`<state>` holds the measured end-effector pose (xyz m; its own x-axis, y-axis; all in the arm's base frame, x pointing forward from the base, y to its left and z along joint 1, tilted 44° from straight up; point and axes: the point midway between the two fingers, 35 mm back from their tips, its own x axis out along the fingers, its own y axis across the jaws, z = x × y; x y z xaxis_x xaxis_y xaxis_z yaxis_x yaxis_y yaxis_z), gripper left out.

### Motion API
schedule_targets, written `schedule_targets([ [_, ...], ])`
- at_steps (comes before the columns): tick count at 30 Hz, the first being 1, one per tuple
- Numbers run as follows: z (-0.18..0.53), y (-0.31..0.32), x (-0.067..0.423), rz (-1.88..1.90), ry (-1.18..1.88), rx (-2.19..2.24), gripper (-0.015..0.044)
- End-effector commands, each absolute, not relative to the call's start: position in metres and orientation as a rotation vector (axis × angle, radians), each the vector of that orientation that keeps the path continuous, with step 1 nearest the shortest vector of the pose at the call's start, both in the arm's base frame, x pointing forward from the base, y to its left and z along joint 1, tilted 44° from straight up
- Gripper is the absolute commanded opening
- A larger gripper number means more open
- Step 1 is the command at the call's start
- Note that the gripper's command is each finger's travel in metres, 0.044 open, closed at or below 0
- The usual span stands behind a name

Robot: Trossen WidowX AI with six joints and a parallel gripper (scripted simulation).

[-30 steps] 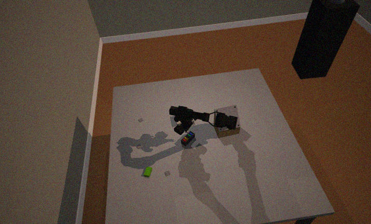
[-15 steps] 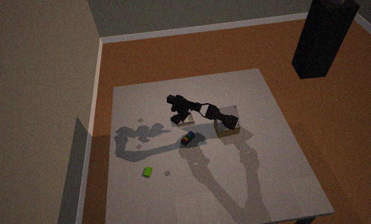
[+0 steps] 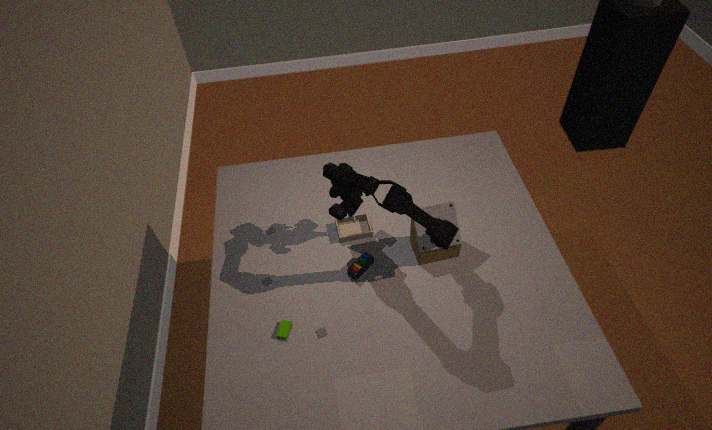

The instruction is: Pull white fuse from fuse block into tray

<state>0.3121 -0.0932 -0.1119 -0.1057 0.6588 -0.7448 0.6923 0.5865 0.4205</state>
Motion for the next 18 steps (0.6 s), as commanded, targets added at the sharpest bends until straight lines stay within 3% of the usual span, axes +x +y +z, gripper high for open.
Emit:
schedule_targets([
  [1,-0.121,-0.097,0.308,-0.036,1.82,1.102,0.0],
  [18,-0.14,-0.08,0.305,-0.035,1.82,1.102,0.0],
])
